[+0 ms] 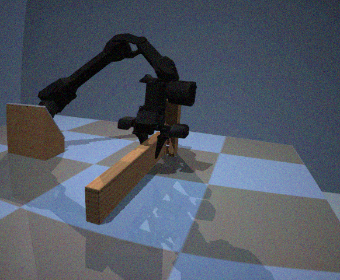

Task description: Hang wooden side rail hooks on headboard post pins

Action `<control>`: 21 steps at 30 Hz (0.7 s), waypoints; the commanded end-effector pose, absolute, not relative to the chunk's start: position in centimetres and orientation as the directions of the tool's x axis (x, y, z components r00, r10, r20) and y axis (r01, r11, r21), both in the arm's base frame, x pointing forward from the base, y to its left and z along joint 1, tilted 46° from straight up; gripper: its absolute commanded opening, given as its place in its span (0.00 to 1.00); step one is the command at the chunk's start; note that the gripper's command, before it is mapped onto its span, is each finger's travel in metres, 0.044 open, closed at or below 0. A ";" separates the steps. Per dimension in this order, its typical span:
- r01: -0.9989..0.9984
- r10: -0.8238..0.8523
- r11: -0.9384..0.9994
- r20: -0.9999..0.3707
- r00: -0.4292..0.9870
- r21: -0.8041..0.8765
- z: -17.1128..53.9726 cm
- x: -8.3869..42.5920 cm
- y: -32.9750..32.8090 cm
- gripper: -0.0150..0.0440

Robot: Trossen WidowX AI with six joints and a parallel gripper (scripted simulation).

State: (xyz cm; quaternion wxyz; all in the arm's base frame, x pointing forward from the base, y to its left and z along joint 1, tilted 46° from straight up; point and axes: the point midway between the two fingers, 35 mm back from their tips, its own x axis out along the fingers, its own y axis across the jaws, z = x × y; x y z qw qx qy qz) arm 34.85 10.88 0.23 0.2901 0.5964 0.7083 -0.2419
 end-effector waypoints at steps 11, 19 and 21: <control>0.986 0.703 0.163 -0.704 -0.104 0.017 0.7 35.3 10.2 0.25; 0.986 0.703 0.163 -0.704 -0.104 0.017 0.8 35.3 10.1 0.25; 0.986 0.703 0.163 -0.704 -0.104 0.017 0.8 35.3 10.1 0.25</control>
